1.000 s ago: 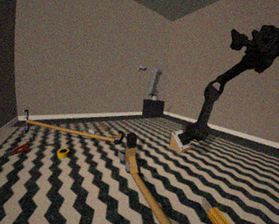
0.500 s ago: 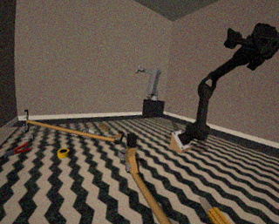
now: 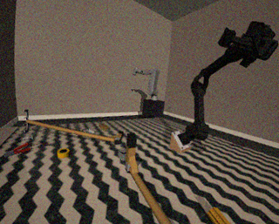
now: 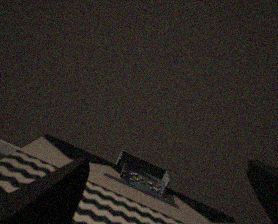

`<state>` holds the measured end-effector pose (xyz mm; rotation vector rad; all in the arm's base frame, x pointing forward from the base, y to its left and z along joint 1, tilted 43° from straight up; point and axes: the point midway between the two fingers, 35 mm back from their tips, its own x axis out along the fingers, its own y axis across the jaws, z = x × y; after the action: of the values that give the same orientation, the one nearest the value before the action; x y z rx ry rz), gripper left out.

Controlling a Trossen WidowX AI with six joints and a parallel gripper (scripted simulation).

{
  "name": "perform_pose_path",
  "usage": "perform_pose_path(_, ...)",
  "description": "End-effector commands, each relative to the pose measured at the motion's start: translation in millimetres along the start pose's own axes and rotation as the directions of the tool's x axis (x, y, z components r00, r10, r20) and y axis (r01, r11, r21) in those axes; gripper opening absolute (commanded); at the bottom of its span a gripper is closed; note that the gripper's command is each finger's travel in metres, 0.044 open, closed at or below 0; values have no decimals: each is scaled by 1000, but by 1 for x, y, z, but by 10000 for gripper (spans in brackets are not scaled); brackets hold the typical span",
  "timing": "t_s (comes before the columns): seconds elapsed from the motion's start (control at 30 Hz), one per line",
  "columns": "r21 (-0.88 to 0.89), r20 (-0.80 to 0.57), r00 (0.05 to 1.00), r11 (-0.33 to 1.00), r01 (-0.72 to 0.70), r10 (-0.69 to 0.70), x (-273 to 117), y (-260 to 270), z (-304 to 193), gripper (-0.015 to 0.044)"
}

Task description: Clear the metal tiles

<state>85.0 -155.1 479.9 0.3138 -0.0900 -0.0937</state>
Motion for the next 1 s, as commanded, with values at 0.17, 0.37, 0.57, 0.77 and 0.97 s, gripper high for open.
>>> perform_pose_path(0.17,25,-29,992,992,-123,124,14,4,-10,440)
perform_pose_path(0.37,46,-46,979,980,-195,197,23,8,-16,440)
perform_pose_path(0.57,68,-63,961,962,-265,269,32,12,-22,440)
perform_pose_path(0.77,91,-78,937,939,-333,340,41,17,-28,440)
perform_pose_path(0.97,116,-93,908,910,-398,409,50,23,-34,440)
